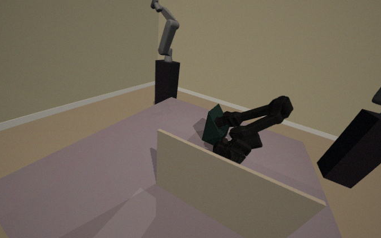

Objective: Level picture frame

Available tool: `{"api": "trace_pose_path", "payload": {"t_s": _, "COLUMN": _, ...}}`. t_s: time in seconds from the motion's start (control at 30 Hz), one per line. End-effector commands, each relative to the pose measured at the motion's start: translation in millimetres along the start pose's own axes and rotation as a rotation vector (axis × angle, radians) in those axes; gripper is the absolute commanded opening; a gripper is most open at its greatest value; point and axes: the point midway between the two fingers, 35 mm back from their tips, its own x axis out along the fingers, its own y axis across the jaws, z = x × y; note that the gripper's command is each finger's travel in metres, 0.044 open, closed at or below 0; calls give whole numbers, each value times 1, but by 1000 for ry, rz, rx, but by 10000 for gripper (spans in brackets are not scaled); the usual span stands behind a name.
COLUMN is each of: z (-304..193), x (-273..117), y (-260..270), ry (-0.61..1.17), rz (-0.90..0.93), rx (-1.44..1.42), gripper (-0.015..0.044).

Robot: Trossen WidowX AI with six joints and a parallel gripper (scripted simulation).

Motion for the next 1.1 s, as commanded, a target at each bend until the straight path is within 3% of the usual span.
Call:
{"api": "trace_pose_path", "payload": {"t_s": 0.0, "z": -1, "x": 1, "y": -1, "ry": 3, "rz": -3, "rx": 4, "gripper": 260}}
{"api": "trace_pose_path", "payload": {"t_s": 0.37, "z": -1, "x": 1, "y": -1, "ry": 3, "rz": -3, "rx": 4, "gripper": 260}}
{"api": "trace_pose_path", "payload": {"t_s": 0.6, "z": -1, "x": 1, "y": -1, "ry": 3, "rz": -3, "rx": 4, "gripper": 76}}
{"api": "trace_pose_path", "payload": {"t_s": 0.87, "z": -1, "x": 1, "y": -1, "ry": 3, "rz": -3, "rx": 4, "gripper": 3}}
{"api": "trace_pose_path", "payload": {"t_s": 1.07, "z": -1, "x": 1, "y": -1, "ry": 3, "rz": -3, "rx": 4, "gripper": 0}}
